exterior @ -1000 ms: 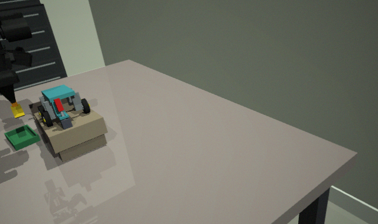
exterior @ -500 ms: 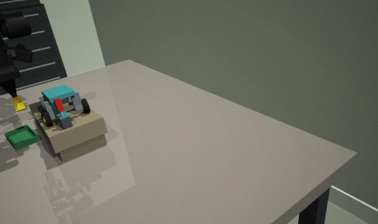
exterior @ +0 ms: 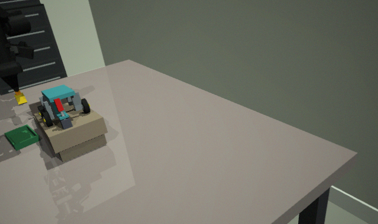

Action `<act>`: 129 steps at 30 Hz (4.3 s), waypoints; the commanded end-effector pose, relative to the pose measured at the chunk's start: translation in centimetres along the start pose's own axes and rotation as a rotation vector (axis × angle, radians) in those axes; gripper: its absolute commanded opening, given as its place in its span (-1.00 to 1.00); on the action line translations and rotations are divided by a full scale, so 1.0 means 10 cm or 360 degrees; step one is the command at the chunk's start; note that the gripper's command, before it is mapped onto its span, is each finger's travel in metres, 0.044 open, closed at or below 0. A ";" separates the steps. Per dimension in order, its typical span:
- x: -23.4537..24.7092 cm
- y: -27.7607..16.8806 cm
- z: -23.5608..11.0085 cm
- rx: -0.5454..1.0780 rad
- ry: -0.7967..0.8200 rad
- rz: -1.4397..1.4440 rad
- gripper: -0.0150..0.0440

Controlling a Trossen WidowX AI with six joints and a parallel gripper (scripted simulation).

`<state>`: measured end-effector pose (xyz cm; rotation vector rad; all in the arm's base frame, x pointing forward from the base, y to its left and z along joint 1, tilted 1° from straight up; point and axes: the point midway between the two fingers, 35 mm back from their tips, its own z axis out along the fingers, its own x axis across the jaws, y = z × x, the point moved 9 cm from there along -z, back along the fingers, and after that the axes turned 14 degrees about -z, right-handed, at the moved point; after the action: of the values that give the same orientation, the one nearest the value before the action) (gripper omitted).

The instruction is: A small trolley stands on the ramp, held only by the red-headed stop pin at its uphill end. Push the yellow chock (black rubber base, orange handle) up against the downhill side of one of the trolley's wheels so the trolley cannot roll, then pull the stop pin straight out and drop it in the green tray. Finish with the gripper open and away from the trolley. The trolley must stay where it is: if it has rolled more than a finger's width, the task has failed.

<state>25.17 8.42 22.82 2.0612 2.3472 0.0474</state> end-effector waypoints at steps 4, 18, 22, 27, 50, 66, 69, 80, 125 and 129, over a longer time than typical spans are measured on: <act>0.24 0.15 0.02 -0.0003 -0.0006 0.0009 -0.49; 0.37 0.29 0.05 0.0039 -0.0179 0.0009 -0.49; 0.36 0.38 0.07 0.0038 -0.0180 0.0009 -0.49; 0.34 0.48 0.09 0.0036 -0.0180 0.0009 -0.49; 0.30 0.47 0.55 0.0036 -0.0181 0.0009 -0.49; 0.25 0.46 0.72 0.0037 -0.0181 0.0009 -0.49; 0.22 0.45 0.71 0.0037 -0.0182 0.0009 -0.49; 0.13 0.42 0.72 0.0037 -0.0183 0.0009 -0.49; -0.07 0.37 0.70 0.0042 -0.0170 0.0009 -0.49; -0.07 0.37 0.70 0.0042 -0.0170 0.0009 -0.49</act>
<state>29.11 8.25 15.96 2.0272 2.2923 -0.0904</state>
